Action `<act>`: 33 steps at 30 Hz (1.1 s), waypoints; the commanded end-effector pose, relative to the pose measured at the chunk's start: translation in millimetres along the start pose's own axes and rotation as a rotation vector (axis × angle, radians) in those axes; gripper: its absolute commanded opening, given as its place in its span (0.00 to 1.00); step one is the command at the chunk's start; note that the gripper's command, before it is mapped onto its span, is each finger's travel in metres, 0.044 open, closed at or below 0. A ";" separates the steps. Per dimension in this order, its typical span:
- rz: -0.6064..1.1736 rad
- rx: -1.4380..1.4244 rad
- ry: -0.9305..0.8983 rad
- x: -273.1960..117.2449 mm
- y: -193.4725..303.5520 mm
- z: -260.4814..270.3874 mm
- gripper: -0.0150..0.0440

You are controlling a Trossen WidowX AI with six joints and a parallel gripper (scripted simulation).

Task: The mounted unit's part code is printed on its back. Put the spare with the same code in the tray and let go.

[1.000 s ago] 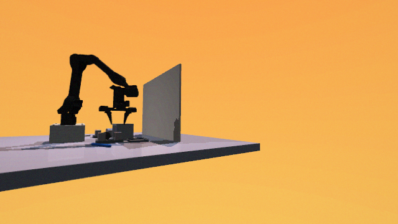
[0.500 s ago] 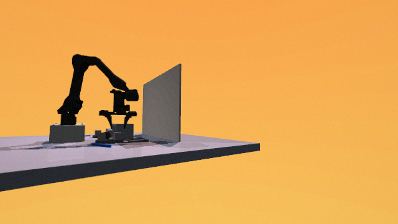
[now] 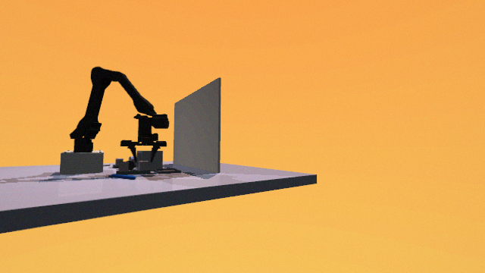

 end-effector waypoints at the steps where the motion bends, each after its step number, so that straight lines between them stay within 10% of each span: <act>1: 0.002 -0.005 -0.002 6.6 0.2 -0.4 0.76; 19: 0.002 -0.005 -0.001 30.1 1.4 -3.0 0.76; 33: 0.001 0.000 0.003 28.7 1.5 -3.0 0.41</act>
Point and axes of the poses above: the point midway between the two fingers, 35 mm back from their tips, its own x axis out along the fingers, its own z axis across the jaws, y = z × x, the point moved 9 cm from there along -x, back along the fingers, and after that the axes turned 10 degrees about x, right-handed, at the moved point
